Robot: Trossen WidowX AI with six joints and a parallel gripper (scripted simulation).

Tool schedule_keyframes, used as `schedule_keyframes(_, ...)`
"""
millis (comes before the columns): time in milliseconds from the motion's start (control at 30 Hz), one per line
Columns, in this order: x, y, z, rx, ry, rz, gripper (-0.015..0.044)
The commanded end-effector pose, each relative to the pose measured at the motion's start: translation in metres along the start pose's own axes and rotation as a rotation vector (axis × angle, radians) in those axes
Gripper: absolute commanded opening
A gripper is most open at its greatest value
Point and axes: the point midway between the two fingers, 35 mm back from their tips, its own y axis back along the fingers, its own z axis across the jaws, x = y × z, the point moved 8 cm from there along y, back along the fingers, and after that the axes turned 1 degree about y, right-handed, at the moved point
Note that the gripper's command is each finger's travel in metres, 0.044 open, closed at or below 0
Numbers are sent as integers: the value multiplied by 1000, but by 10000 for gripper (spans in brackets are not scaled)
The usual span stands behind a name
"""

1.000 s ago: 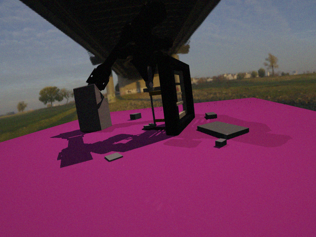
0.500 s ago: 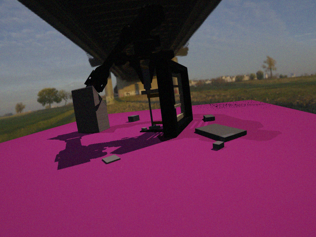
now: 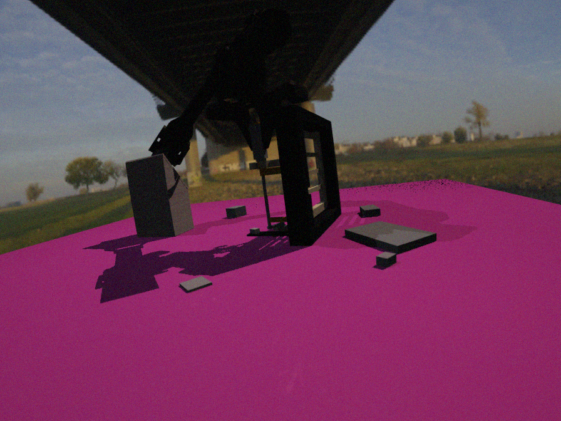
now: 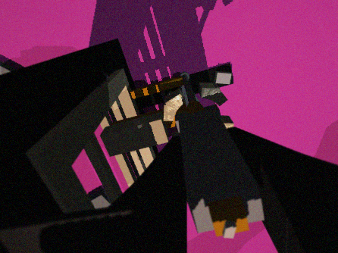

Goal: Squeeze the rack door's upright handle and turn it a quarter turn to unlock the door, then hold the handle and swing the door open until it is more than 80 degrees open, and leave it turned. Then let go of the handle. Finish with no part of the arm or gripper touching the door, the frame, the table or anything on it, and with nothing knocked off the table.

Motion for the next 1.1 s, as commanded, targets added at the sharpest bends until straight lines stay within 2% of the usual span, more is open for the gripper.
schedule_keyframes(0, 0, 0, 0, -1, -178, 1, 8)
schedule_keyframes(267, 0, 0, 0, -1, -251, 1, 8)
schedule_keyframes(600, 0, 0, 0, -1, -251, 1, 271)
schedule_keyframes(633, 0, 0, 0, -1, -251, 1, 280)
schedule_keyframes(733, 0, 0, 0, -1, -177, 1, 280)
schedule_keyframes(1067, 0, 0, 0, -1, 318, 1, 280)
